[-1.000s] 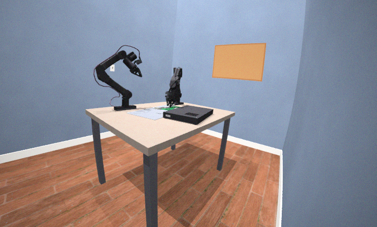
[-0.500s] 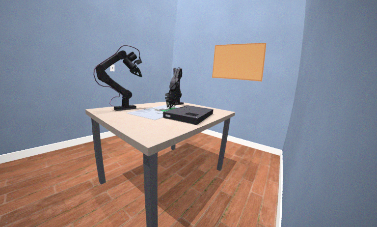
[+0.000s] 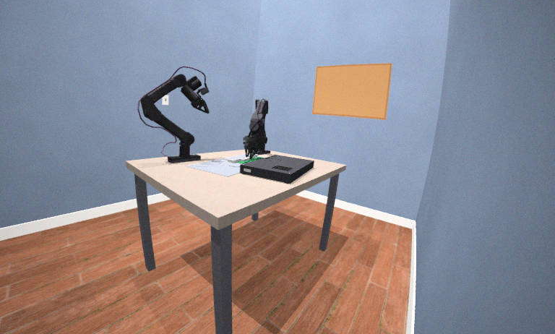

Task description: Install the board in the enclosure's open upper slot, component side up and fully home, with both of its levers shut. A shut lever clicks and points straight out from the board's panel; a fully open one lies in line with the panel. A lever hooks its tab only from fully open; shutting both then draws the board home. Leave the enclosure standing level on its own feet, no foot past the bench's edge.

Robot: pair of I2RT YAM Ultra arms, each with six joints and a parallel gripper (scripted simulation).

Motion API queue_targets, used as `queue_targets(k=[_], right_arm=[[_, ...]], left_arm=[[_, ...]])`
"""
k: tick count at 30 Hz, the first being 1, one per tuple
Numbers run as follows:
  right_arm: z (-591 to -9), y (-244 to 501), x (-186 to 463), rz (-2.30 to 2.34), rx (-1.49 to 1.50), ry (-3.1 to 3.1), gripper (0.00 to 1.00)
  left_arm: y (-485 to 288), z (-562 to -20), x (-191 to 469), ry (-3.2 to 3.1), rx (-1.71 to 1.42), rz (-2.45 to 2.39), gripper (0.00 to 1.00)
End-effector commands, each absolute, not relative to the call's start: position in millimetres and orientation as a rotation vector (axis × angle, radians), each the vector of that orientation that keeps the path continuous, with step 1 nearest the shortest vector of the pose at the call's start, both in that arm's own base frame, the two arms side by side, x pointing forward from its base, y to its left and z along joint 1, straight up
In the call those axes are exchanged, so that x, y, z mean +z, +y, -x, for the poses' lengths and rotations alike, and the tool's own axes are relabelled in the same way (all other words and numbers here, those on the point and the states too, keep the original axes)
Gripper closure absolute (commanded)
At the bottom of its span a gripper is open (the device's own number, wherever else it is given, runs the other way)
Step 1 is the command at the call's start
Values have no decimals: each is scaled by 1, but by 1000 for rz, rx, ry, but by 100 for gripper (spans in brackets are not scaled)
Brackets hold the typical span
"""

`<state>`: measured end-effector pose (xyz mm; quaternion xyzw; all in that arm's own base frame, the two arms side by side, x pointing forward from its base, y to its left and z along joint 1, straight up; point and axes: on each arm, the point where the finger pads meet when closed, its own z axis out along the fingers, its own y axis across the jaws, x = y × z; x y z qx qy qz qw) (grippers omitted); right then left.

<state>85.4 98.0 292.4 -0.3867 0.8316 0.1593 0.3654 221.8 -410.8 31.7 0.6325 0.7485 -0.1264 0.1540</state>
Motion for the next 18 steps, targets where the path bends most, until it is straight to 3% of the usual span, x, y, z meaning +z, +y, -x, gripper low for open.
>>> queue_targets(k=[1,18], right_arm=[[-85,97,294,1006,404,2136,0],[-85,97,294,1006,404,2136,0]], left_arm=[[-433,-227,63,2067,-403,-1776,81],[-434,-231,61,2031,-419,-1781,81]])
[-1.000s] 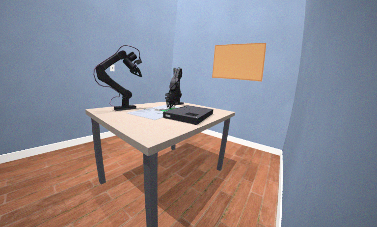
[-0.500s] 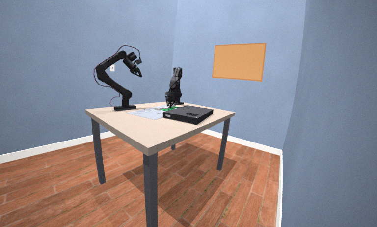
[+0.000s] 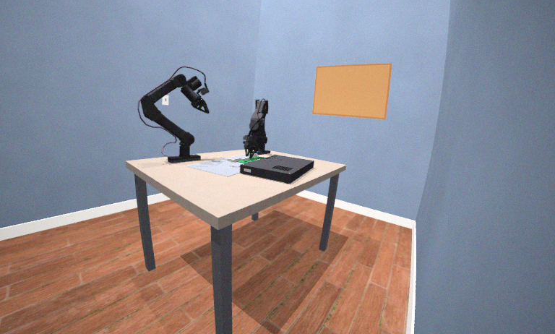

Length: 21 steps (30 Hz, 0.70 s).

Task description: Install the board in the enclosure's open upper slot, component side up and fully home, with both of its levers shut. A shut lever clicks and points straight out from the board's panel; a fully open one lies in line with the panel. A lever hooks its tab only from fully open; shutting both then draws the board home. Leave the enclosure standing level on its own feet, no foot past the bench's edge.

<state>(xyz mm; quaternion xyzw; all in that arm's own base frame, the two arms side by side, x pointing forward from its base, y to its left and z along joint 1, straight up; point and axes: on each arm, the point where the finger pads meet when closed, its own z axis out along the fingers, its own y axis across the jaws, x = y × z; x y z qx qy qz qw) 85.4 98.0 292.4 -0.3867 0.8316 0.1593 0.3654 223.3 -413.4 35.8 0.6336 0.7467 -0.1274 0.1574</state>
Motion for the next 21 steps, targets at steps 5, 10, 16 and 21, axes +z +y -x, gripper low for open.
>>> queue_targets(k=[5,10,16,21], right_arm=[[-85,97,294,1006,404,2136,0],[-85,97,294,1006,404,2136,0],[-85,97,294,1006,404,2136,0],[-85,97,294,1006,404,2136,0]], left_arm=[[-432,-242,61,2044,-403,-1757,81],[-432,-242,61,2047,-404,-1754,81],[-430,-242,51,2059,-408,-1771,81],[-429,-243,53,2051,-411,-1765,81]])
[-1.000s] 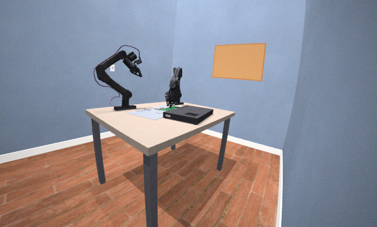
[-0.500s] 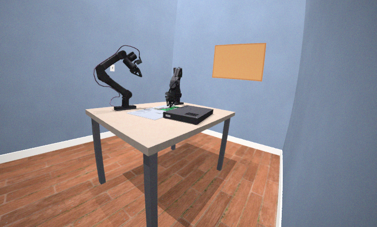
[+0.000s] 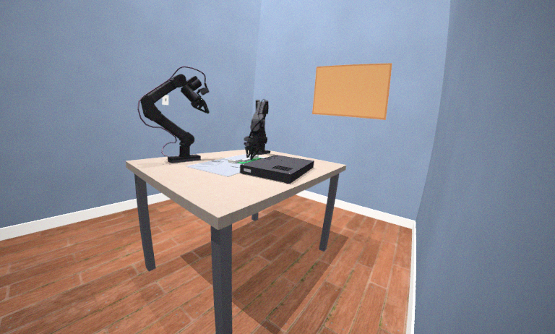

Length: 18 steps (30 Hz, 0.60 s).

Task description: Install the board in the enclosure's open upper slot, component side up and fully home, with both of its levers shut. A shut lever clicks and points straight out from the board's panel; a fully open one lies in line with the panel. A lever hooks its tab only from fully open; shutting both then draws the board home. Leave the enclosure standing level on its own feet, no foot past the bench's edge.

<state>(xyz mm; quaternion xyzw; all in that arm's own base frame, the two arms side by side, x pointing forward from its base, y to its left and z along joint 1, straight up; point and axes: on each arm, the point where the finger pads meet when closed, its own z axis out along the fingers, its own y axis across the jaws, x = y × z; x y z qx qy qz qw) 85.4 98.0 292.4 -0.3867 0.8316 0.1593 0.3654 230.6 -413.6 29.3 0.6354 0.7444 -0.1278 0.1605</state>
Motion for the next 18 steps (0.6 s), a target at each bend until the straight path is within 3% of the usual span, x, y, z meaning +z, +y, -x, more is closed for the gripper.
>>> queue_targets(k=[1,18], right_arm=[[-85,97,294,1006,404,2136,0],[-85,97,294,1006,404,2136,0]], left_arm=[[-429,-243,53,2053,-411,-1763,81],[-428,-249,58,2055,-410,-1764,81]])
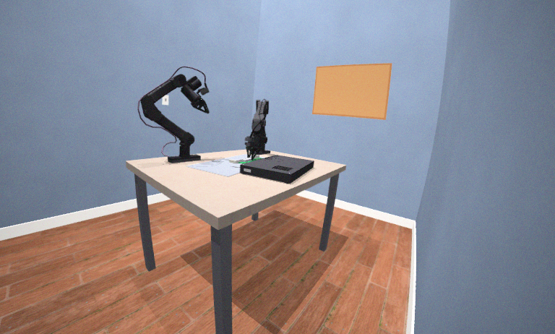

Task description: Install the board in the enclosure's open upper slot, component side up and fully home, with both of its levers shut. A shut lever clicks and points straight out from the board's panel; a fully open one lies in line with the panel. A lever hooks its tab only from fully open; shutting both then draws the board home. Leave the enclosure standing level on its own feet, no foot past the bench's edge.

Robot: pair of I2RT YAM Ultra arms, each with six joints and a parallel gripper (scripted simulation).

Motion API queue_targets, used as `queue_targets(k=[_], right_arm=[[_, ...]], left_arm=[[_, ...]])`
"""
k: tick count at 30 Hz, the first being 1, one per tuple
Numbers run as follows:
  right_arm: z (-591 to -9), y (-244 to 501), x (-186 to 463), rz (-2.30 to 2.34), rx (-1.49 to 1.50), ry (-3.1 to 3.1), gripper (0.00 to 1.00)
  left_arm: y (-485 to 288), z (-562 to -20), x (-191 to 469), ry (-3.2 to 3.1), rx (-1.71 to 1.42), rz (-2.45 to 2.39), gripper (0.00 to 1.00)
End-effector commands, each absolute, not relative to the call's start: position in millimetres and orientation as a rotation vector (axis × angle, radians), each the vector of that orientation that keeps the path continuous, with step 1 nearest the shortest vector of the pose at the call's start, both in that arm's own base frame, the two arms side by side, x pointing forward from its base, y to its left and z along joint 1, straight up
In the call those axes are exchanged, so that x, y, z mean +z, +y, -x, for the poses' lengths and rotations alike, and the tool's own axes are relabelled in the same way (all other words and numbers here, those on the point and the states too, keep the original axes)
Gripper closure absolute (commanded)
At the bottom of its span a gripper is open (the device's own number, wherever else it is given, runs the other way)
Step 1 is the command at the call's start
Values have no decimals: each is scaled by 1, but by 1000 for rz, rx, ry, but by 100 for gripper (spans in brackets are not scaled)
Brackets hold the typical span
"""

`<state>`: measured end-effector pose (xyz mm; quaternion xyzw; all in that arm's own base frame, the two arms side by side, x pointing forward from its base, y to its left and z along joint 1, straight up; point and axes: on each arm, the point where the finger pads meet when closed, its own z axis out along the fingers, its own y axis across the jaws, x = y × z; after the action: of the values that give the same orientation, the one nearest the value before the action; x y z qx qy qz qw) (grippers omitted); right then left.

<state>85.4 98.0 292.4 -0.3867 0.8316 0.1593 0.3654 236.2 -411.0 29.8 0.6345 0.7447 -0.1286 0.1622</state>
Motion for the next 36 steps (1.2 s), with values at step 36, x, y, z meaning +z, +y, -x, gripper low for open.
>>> queue_targets(k=[36], right_arm=[[-85,97,294,1006,404,2136,0]], left_arm=[[-427,-262,60,2072,-429,-1757,81]])
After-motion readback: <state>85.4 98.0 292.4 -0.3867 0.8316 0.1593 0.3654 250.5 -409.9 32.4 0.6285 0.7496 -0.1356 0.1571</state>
